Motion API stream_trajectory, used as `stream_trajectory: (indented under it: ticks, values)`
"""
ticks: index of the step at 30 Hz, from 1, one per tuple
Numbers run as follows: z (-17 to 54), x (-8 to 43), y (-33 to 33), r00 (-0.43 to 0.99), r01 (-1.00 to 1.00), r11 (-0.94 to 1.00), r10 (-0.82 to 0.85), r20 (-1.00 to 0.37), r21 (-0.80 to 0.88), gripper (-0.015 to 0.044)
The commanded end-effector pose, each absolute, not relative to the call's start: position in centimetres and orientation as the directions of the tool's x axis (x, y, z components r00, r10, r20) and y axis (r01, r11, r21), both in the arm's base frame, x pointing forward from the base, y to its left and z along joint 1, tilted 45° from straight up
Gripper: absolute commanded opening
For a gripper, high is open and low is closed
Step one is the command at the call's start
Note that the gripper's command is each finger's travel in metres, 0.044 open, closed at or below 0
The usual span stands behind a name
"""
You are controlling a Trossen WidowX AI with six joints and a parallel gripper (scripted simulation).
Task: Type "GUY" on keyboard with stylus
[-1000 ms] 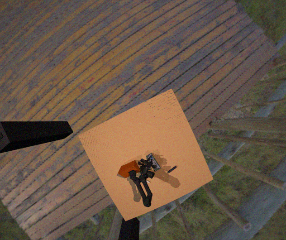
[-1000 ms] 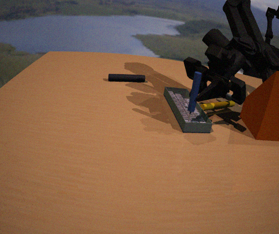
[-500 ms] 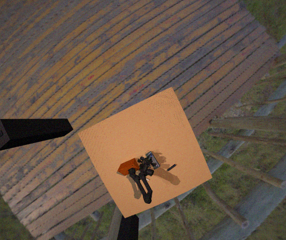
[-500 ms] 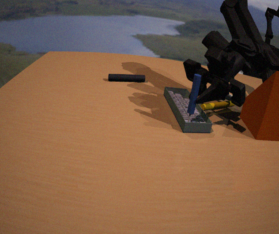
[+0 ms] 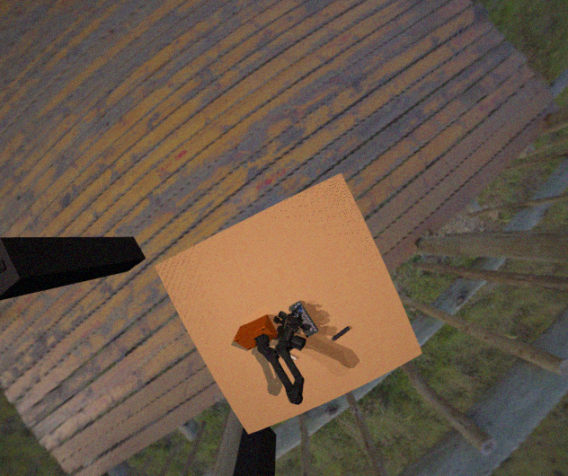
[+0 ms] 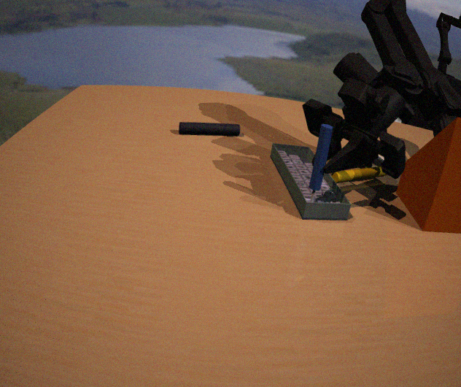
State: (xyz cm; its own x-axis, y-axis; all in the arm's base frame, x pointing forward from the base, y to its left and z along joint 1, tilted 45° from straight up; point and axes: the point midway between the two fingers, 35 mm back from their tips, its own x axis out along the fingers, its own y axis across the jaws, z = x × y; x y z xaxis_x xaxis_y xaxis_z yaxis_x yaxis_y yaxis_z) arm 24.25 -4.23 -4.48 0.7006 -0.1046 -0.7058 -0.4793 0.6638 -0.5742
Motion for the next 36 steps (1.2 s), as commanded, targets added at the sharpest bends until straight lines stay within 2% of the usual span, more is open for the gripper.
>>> stream_trajectory:
  ticks: [1, 36]
  values:
    - [-4.6, 24.0, -4.2, 0.695, -0.484, 0.664, -0.105, -0.711, -0.570, 0.0081]
    - [-1.7, 24.4, -1.5, 0.698, -0.482, 0.664, -0.104, -0.709, -0.572, 0.0081]
